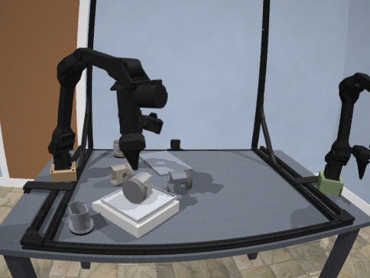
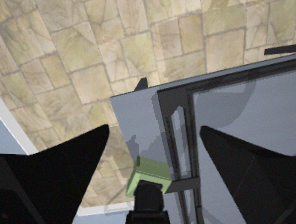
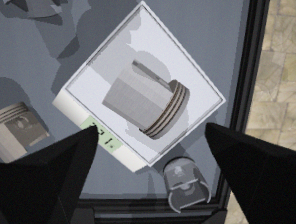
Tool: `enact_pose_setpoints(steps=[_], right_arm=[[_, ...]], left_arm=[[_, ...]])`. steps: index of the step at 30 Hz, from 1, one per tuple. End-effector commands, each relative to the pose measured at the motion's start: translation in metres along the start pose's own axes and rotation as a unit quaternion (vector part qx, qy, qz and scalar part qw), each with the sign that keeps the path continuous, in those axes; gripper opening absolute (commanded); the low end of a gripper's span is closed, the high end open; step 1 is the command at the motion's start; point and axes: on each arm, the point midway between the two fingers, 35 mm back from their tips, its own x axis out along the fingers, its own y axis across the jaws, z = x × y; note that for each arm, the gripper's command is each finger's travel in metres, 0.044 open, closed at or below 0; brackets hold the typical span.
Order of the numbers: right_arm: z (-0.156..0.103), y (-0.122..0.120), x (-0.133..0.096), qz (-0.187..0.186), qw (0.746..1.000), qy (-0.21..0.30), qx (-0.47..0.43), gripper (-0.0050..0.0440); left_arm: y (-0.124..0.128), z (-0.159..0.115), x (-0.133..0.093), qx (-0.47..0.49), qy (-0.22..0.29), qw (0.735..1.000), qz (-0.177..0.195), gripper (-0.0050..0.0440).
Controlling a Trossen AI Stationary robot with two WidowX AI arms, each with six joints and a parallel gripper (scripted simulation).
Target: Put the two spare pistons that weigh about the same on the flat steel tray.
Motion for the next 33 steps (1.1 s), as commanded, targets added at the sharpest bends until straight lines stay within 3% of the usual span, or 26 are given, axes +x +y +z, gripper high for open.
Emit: enact_pose_setpoints(steps=[1,15,33], right_arm=[[-0.0018,0.0011,-0.0004,0.002,0.999,-0.008,-0.048,0.0378],[-0.0018,0.0011,-0.0004,0.007,0.978,-0.033,-0.204,0.0378],[-0.0018,0.0011,-0.0004,0.013,0.912,-0.065,-0.404,0.0378]], left_arm=[[-0.0004,-0.0004,0.0001,0.002,0.001,1.0,-0.001,0.044],[-0.0004,-0.0004,0.0001,0.002,0.001,1.0,-0.001,0.044],[-0.0004,-0.0004,0.0001,0.002,0.001,1.0,-0.001,0.044]])
